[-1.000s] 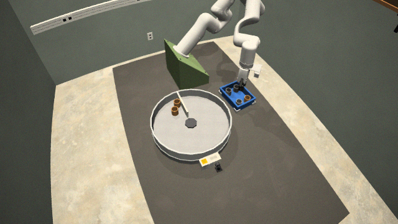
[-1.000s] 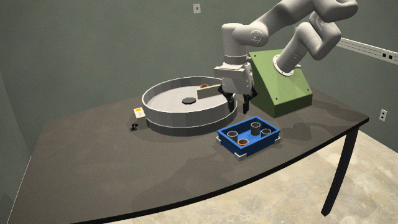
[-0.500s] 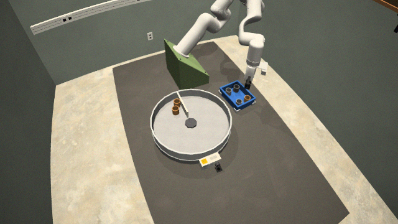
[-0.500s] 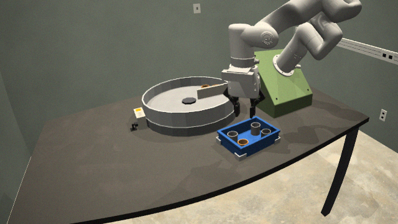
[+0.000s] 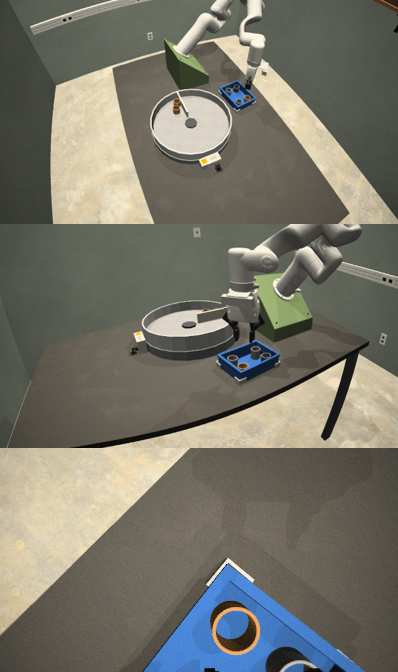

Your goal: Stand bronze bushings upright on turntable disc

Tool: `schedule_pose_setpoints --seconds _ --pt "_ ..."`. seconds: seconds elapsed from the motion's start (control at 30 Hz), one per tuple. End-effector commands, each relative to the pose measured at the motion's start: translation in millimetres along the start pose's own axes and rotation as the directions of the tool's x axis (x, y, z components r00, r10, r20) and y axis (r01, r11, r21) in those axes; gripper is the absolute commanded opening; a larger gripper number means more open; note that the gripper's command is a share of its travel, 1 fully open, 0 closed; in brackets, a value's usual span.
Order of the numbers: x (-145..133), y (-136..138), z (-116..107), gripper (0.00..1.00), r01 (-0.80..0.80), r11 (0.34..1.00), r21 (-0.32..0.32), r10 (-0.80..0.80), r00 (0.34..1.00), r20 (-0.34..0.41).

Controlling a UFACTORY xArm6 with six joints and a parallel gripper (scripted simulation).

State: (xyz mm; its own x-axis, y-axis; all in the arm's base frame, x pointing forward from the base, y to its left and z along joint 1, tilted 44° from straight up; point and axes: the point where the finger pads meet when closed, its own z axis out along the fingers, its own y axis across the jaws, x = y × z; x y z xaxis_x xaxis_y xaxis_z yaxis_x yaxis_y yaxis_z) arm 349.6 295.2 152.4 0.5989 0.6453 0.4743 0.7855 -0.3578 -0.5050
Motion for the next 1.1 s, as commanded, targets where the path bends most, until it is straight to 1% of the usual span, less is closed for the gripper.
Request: schedule_pose_setpoints --seconds 0.0,0.33,0.43,0.53,0.6,0.9,1.07 --pt "1 0 -1 0.48 0.001 1.0 -0.002 -0.001 1.0 -0.002" --pt "1 0 1 0.48 0.001 1.0 -0.002 -0.001 1.0 -0.002" --pt "1 0 6 0.48 0.001 1.0 -0.002 -0.001 1.0 -0.002" --pt "1 1 17 0.48 0.001 1.0 -0.002 -0.001 1.0 -0.002" --pt "1 1 17 0.48 0.001 1.0 -0.002 -0.001 1.0 -0.002" --pt "1 1 58 0.48 0.001 1.0 -0.002 -0.001 1.0 -0.002" --pt "1 1 73 0.48 0.001 1.0 -0.002 -0.001 1.0 -0.002"
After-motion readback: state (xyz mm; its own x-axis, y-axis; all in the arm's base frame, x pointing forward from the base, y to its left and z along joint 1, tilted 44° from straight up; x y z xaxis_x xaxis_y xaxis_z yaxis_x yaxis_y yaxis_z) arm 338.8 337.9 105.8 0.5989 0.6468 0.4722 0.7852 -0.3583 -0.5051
